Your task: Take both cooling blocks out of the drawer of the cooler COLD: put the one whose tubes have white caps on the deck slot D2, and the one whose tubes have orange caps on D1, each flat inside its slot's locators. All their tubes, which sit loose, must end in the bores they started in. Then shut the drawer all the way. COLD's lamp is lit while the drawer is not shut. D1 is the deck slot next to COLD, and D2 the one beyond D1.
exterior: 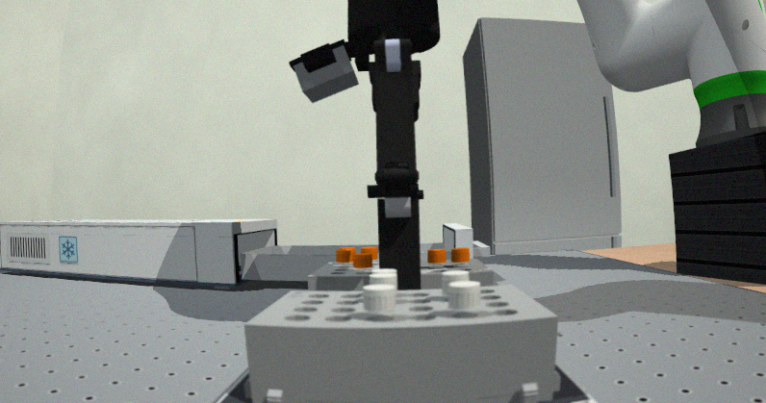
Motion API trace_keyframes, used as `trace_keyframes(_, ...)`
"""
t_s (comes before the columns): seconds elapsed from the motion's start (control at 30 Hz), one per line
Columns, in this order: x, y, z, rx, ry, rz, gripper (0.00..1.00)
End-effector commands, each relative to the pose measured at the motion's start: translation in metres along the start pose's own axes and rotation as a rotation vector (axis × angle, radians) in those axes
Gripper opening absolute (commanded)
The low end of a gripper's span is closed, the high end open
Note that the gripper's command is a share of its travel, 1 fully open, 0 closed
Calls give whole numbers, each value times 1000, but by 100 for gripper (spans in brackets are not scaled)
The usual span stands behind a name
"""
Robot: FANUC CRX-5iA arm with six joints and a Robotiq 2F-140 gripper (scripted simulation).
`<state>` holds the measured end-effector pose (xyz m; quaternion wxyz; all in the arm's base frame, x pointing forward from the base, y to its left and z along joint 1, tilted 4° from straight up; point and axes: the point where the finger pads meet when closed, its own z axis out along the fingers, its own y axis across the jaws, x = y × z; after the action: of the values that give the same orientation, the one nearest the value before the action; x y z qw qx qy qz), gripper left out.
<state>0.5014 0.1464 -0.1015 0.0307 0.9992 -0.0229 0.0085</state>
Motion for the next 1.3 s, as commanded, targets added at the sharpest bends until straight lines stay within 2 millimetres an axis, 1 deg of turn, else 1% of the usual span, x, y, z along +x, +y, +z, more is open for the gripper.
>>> trace_keyframes(0.0, 1, 0, -1, 1, 2, 0, 53)
trace_keyframes(0.03, 1, 0, -1, 1, 2, 0, 53)
trace_keyframes(0.33, 1, 0, -1, 1, 2, 0, 66)
trace_keyframes(1.27, 1, 0, -1, 1, 2, 0, 66)
